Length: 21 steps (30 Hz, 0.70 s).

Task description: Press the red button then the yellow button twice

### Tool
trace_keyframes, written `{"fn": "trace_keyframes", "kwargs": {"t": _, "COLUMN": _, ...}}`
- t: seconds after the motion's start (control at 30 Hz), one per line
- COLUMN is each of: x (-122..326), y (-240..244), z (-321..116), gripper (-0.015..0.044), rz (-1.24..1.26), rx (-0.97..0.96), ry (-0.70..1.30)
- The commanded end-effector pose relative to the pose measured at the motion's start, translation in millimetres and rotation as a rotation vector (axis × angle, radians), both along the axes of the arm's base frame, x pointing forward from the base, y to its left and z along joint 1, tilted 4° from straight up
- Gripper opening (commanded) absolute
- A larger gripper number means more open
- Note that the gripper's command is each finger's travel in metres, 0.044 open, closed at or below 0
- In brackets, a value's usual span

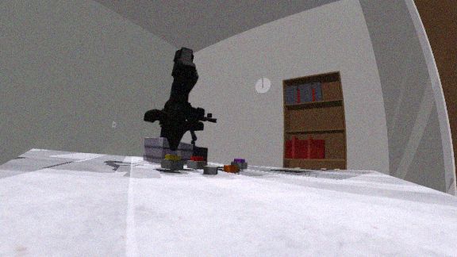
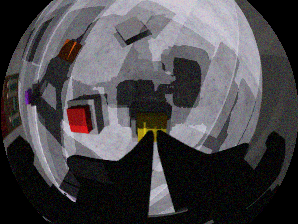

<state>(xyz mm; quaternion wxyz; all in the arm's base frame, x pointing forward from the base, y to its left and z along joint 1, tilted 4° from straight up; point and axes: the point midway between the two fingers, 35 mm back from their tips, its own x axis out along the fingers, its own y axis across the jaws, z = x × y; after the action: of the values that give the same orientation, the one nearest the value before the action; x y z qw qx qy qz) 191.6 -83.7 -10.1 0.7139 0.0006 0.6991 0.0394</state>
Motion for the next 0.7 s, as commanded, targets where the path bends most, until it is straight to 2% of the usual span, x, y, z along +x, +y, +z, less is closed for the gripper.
{"fn": "trace_keyframes", "kwargs": {"t": 0.0, "x": -1.2, "y": 0.8, "z": -7.0, "gripper": 0.0020, "rz": 0.001, "rx": 0.001, "ry": 0.004}}
{"fn": "trace_keyframes", "kwargs": {"t": 0.67, "x": -1.7, "y": 2.1, "z": -22.0, "gripper": 0.0020, "rz": 0.001, "rx": 0.001, "ry": 0.005}}
